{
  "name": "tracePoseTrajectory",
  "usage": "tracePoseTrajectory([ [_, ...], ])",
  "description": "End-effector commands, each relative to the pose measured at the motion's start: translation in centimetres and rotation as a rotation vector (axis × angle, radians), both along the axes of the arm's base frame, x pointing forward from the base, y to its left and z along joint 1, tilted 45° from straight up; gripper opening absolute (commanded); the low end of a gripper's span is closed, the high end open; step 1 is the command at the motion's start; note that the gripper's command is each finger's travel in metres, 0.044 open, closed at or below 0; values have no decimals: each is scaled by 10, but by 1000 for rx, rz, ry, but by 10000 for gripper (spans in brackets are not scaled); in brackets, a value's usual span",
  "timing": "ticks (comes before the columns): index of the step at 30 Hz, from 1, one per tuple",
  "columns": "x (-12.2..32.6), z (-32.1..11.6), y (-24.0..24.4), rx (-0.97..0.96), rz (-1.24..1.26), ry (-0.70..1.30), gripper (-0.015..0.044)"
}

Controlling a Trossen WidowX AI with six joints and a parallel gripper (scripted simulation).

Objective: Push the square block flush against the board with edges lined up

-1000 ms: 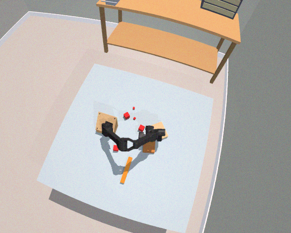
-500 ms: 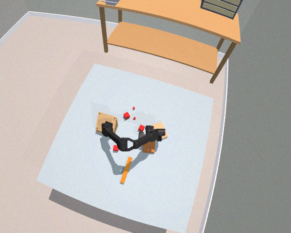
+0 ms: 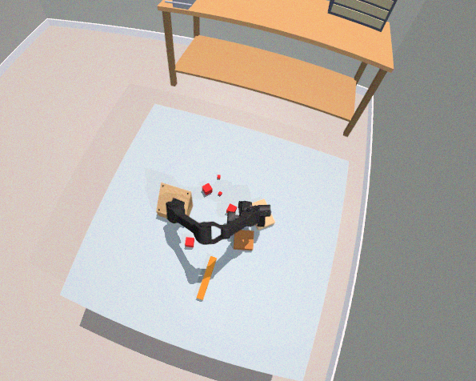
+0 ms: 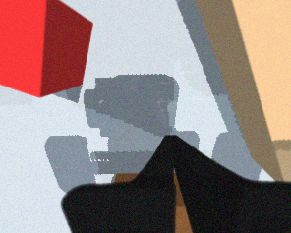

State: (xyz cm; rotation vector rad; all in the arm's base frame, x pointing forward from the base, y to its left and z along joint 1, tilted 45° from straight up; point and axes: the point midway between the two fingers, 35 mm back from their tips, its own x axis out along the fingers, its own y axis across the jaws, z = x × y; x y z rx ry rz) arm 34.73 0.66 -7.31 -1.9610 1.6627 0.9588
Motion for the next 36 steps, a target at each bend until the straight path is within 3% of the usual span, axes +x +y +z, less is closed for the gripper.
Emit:
tracePoseTrajectory([
  [1, -2, -5, 6, 4, -3, 0, 0],
  [10, -6, -15, 15, 4, -3, 0, 0],
  [15, -7, 26, 48, 6, -3, 0, 0],
  [21, -7, 29, 50, 6, -7, -4, 0],
  [36, 10, 45, 36, 41, -363, -346, 0],
])
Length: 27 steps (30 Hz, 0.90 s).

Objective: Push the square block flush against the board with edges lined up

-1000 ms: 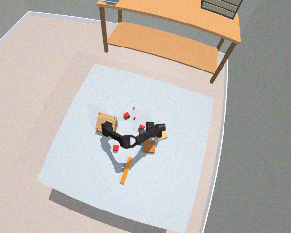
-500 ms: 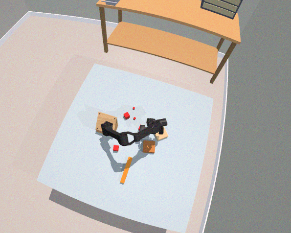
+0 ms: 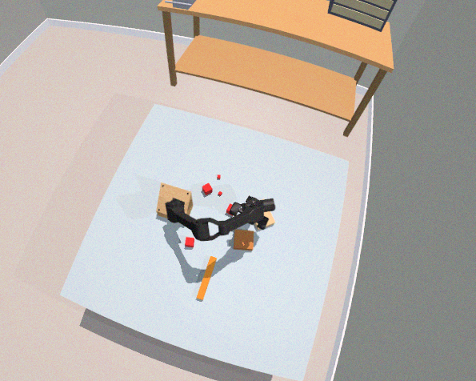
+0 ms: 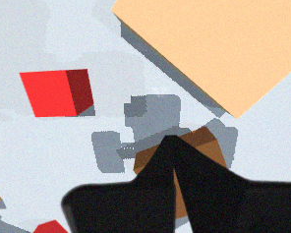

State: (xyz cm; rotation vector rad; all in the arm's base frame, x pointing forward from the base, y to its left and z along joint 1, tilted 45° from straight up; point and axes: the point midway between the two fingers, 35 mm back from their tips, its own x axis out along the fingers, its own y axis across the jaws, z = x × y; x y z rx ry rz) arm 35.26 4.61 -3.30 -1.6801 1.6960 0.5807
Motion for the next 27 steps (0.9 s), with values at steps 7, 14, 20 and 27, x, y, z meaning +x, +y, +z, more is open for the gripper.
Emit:
tracePoseTrajectory([
  [7, 13, 13, -12, 21, -249, -239, 0],
  [14, 20, 22, -20, 36, -423, -405, 0],
  [20, 26, 29, -27, 48, -573, -547, 0],
  [27, 33, 38, -35, 62, -747, -713, 0],
])
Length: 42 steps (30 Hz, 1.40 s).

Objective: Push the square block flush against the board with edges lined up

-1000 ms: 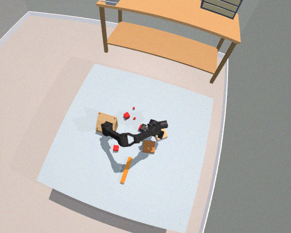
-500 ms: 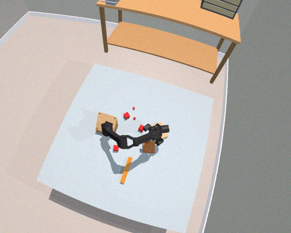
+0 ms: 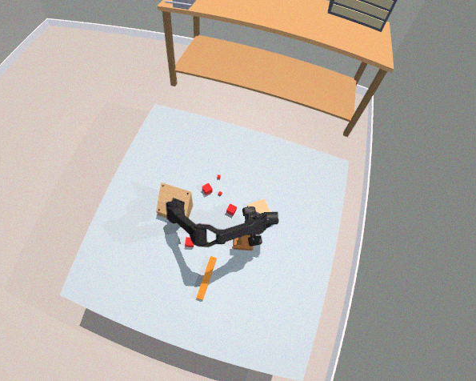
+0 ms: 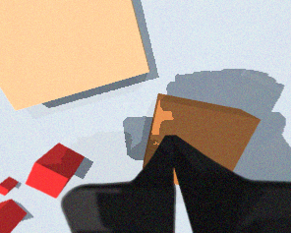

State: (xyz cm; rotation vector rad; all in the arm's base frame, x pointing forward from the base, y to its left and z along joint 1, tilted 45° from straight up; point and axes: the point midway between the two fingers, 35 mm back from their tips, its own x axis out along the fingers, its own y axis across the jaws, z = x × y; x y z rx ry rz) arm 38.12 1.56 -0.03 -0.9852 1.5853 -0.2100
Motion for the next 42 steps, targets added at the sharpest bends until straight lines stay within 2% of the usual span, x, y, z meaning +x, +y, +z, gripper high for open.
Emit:
tracePoseTrajectory([
  [1, 5, 7, -6, 5, -99, -98, 0],
  [42, 33, 64, -64, 77, -1121, -1075, 0],
])
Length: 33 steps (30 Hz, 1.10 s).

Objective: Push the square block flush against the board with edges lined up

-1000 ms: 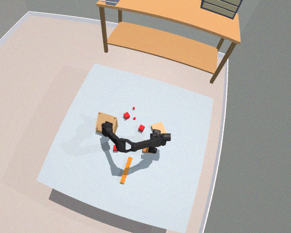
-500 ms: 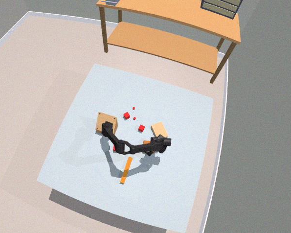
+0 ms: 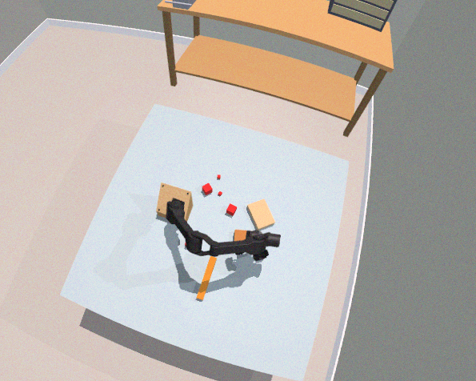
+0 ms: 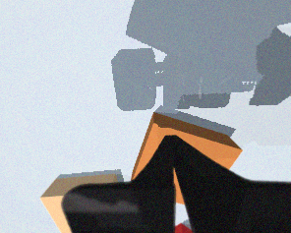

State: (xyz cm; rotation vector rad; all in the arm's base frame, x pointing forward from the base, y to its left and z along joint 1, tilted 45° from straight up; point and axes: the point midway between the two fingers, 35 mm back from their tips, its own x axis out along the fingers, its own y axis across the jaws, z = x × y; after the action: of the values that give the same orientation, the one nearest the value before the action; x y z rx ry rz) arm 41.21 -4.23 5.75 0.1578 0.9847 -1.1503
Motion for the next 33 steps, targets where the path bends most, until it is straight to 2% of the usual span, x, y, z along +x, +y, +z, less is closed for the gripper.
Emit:
tracePoseTrajectory([
  [1, 3, 8, -7, 2, -99, -98, 0],
  [5, 4, 14, -13, 7, -198, -194, 0],
  [10, 4, 14, -13, 7, -198, -194, 0],
  [16, 8, -21, -56, 8, -259, -254, 0],
  [33, 7, -29, -49, 10, -259, -254, 0],
])
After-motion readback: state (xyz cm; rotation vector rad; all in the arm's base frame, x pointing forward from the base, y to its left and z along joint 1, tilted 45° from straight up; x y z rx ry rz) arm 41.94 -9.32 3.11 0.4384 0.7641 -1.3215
